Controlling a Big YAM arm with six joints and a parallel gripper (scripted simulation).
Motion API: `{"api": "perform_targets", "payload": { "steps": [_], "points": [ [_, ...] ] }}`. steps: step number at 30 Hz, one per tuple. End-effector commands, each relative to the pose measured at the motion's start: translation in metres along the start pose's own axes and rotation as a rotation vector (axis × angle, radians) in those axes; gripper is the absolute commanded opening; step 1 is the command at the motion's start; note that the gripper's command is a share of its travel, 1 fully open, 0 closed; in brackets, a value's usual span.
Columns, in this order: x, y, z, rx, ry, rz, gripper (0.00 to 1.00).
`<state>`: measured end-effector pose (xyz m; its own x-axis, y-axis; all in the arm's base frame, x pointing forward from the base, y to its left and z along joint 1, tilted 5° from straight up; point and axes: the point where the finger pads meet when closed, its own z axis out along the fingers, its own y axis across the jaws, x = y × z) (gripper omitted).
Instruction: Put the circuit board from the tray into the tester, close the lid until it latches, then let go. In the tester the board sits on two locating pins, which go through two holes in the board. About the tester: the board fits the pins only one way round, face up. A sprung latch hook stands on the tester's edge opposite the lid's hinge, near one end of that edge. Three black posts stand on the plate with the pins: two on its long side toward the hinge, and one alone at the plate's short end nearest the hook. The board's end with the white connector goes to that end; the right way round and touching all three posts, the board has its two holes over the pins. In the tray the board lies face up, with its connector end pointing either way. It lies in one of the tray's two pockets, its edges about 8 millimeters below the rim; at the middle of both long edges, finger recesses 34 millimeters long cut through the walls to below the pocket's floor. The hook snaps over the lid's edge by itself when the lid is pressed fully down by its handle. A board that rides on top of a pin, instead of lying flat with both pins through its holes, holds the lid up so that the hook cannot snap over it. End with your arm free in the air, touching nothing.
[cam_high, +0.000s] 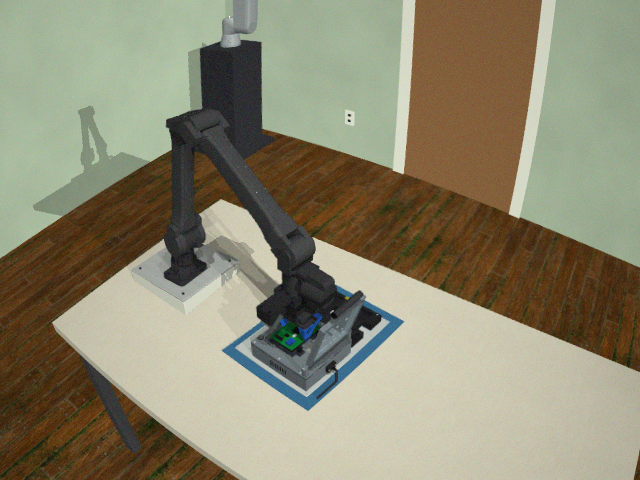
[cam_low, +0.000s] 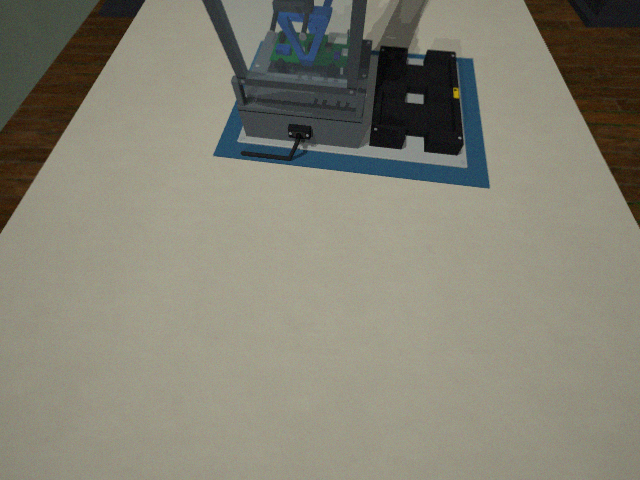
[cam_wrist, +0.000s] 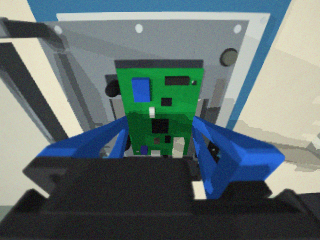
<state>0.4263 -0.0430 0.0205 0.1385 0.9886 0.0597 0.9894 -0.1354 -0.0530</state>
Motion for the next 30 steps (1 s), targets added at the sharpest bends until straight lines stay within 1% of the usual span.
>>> {"api": "perform_targets", "payload": {
  "steps": [1,30],
  "points": [
    [0.0044,0.0165,-0.0129,-0.048,-0.003,-0.005,0.72],
    [0.0046,0.0200,-0.0126,-0.051,-0.003,-0.005,0.72]
  ]
}}
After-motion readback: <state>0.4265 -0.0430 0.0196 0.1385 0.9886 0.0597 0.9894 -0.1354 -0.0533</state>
